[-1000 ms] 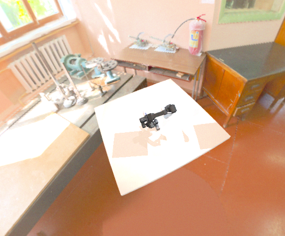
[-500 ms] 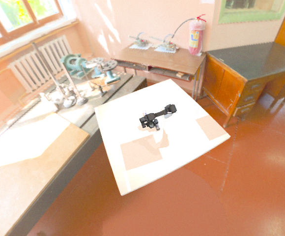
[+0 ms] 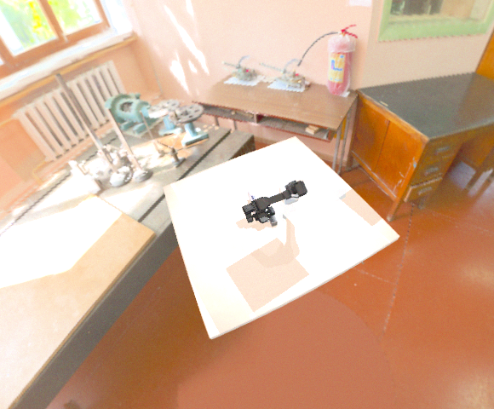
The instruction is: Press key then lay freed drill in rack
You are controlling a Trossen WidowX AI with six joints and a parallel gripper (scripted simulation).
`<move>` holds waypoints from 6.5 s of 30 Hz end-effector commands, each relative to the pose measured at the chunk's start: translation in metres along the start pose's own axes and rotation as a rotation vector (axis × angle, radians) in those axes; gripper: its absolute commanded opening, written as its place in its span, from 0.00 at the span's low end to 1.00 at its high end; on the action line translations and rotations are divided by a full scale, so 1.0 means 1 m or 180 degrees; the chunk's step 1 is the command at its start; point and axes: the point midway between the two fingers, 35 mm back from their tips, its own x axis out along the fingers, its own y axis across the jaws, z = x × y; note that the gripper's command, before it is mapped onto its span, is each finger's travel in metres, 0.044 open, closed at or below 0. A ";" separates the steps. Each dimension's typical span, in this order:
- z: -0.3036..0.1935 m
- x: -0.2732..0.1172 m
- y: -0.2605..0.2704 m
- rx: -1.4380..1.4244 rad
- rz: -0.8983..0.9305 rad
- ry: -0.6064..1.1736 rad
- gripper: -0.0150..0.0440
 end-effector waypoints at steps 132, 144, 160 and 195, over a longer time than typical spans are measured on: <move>0.058 -0.042 0.024 0.0011 -0.0014 -0.0009 0.25; 0.063 -0.042 0.048 0.0013 -0.0012 -0.0010 0.25; 0.070 -0.044 0.074 0.0016 -0.0009 -0.0011 0.25; 0.071 0.005 0.075 0.0016 -0.0008 -0.0018 0.25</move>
